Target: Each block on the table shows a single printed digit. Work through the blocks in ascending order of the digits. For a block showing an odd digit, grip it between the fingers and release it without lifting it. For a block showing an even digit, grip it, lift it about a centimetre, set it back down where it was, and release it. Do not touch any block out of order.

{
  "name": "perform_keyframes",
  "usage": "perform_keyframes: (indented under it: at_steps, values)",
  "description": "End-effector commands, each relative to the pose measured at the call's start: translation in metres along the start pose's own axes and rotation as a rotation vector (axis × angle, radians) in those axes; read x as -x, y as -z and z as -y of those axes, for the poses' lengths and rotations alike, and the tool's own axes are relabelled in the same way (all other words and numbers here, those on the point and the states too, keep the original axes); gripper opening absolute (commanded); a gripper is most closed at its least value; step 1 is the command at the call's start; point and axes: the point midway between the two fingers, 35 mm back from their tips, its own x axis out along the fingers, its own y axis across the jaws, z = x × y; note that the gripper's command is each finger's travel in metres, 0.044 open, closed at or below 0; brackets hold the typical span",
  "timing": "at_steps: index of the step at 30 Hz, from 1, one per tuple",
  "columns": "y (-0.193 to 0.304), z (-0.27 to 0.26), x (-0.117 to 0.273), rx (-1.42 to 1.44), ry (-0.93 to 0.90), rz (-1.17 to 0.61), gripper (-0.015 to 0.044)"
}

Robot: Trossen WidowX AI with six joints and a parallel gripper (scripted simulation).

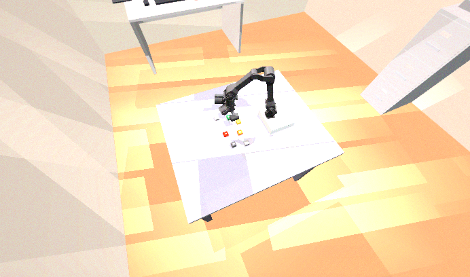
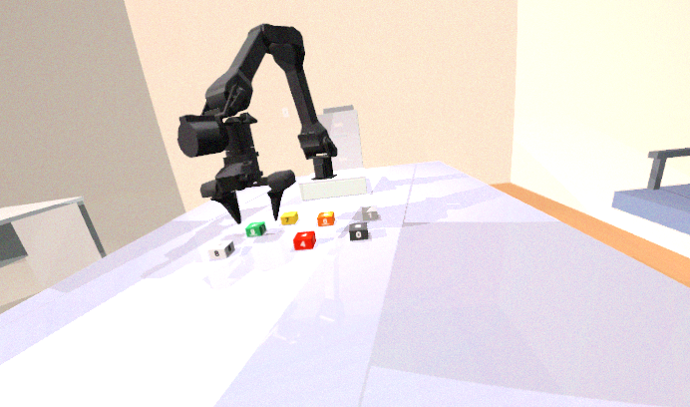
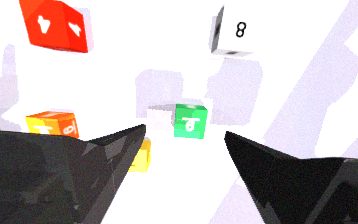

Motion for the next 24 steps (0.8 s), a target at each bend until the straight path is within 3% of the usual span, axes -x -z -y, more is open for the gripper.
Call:
perform_keyframes:
  at_steps: [1,6,17,24]
  values:
    - [0.0013,0.0004,-0.0079,0.006,0.002,-0.006,0.0400]
    - [0.0017,0.0002,-0.0133,0.006,0.002,-0.006,0.0400]
    - [0.0017,0.0002,-0.0133,0.006,0.002,-0.006,0.0120]
    - [0.0017,0.0002,-0.0133,0.006,0.002,-0.006,0.0120]
